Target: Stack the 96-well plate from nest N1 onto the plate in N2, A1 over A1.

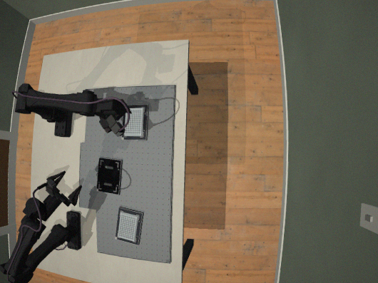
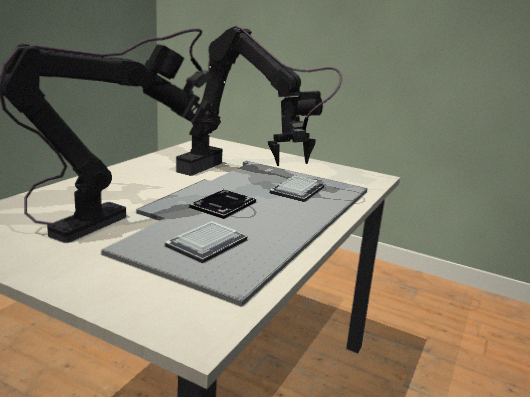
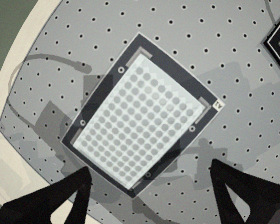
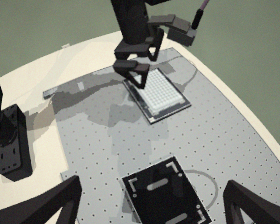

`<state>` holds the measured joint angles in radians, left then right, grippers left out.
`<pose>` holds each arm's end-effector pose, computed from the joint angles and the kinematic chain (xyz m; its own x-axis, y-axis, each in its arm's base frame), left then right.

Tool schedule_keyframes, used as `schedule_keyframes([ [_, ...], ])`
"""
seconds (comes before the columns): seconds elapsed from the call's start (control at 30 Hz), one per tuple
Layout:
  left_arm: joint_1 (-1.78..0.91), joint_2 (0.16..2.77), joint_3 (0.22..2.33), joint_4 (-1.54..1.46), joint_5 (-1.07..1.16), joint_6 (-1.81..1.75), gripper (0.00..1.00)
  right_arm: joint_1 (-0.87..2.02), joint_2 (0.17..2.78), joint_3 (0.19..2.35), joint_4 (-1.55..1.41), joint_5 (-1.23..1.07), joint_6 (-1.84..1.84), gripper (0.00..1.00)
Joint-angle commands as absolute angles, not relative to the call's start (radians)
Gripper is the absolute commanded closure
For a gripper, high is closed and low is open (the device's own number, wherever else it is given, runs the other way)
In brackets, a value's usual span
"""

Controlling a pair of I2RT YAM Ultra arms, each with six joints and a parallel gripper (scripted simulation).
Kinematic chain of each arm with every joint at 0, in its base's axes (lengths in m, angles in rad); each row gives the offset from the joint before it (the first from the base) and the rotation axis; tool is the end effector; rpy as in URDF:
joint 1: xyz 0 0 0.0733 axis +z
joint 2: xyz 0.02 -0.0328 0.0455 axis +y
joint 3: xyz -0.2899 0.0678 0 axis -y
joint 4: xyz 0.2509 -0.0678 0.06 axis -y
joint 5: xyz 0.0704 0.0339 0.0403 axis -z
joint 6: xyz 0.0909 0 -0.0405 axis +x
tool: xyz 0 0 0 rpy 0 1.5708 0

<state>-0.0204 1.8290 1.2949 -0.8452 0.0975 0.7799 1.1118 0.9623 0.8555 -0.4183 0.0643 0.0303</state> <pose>0.3707 -0.0153 0.1650 -0.6705 0.7137 -0.2025 0.7178 0.6931 0.0659 0.1148 0.2215 0.3086 -0.2484 -0.4343 -0.8659 -0.8629 0.5054 -0.0060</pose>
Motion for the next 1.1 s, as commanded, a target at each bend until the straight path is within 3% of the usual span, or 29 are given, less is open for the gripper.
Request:
schedule_keyframes([
  [0.0, -0.022, 1.884, 1.37, -0.932, 0.085, 0.996, 0.0, 1.115, 0.948, 0.85, -0.413, 0.069, 0.021, 0.0],
  [0.53, -0.057, 2.073, 1.631, -1.12, -0.001, 1.484, 0.0, 1.115, 0.948, 0.85, -0.413, 0.069, 0.021, 0.0],
  [1.07, -0.063, 2.113, 1.689, -1.132, 0.0, 1.501, 0.0, 1.115, 0.948, 0.85, -0.413, 0.069, 0.021, 0.0],
])
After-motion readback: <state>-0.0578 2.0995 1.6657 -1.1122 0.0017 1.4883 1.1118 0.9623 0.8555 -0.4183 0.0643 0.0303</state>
